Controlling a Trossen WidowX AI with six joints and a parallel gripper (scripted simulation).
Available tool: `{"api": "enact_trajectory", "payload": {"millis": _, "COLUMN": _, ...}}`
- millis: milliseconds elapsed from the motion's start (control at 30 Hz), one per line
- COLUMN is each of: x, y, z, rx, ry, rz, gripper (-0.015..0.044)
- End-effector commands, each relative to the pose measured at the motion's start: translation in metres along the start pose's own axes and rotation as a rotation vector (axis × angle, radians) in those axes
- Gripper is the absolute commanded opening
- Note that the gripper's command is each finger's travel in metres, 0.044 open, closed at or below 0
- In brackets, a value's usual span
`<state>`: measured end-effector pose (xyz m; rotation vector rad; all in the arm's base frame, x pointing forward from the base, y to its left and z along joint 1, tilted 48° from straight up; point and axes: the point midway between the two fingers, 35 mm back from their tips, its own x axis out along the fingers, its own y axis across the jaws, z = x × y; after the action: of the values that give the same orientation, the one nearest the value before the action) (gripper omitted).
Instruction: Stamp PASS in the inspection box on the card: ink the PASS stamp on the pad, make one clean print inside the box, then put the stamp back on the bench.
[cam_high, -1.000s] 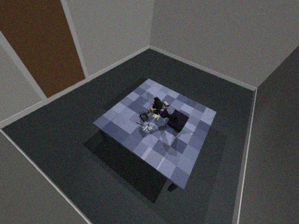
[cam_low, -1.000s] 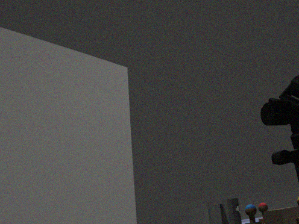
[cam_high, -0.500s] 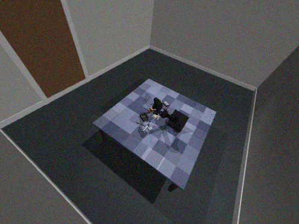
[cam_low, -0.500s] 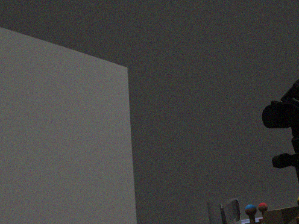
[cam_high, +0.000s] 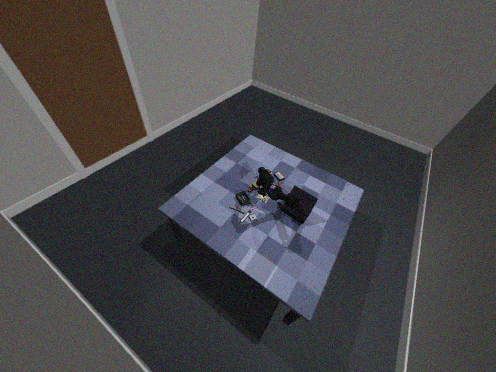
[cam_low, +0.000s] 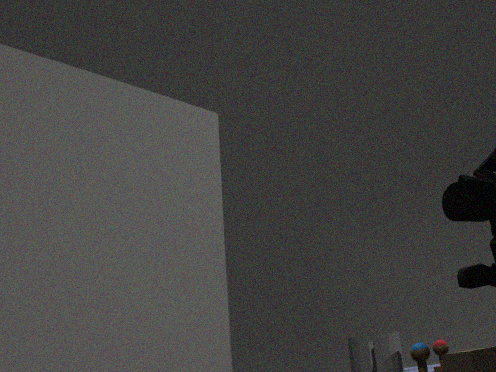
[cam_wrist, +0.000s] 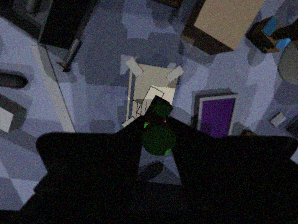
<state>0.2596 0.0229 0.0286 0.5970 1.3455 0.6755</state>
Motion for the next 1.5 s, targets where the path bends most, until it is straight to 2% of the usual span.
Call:
{"api": "enact_trajectory", "payload": {"millis": 0, "x": 0.004, "y": 0.001, "z": 0.0, "rx": 0.007, "ry": 0.0, "rz": 0.006, "gripper": 0.0}}
{"api": "enact_trajectory", "payload": {"millis": 1467, "x": 0.033, "y": 0.002, "z": -0.002, "rx": 0.006, "ry": -0.006, "rz": 0.008, "gripper": 0.0}}
